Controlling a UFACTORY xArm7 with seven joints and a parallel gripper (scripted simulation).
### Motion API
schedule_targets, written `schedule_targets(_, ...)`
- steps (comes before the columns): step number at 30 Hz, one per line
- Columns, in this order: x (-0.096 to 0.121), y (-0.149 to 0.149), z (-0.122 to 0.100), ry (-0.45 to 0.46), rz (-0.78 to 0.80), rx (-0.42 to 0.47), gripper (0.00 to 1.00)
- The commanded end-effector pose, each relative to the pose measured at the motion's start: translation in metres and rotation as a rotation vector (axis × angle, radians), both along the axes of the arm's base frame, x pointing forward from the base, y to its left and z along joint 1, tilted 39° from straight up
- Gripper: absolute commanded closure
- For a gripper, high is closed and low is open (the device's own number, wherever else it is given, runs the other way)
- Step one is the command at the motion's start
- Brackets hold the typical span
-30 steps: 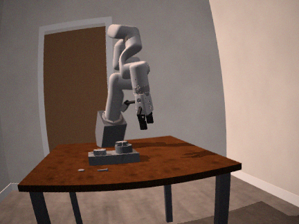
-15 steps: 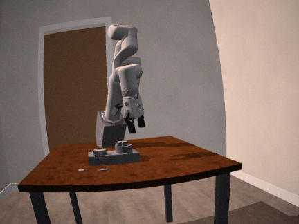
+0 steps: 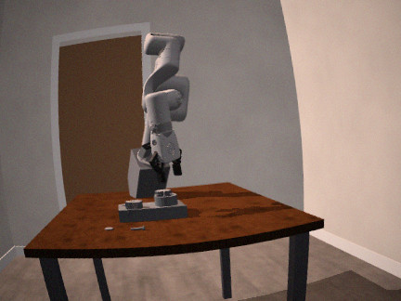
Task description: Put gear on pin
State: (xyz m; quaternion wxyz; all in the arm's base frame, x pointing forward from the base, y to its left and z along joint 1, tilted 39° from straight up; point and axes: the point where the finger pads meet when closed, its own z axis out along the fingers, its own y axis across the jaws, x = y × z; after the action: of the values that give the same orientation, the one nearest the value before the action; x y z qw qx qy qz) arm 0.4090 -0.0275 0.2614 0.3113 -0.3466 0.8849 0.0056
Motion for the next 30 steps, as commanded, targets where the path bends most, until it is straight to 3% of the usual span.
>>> schedule_targets(1, 0.001, -0.001, 0.001, -0.004, -0.002, 0.001, 0.00)
schedule_targets(3, 0.000, -0.043, -0.012, -0.014, -0.099, 0.035, 0.00)
schedule_targets(15, 0.000, -0.043, -0.012, -0.014, -0.099, 0.035, 0.00)
schedule_targets(17, -0.004, -0.075, -0.024, -0.020, -0.179, 0.056, 0.00)
schedule_targets(30, -0.004, -0.075, -0.024, -0.020, -0.179, 0.056, 0.00)
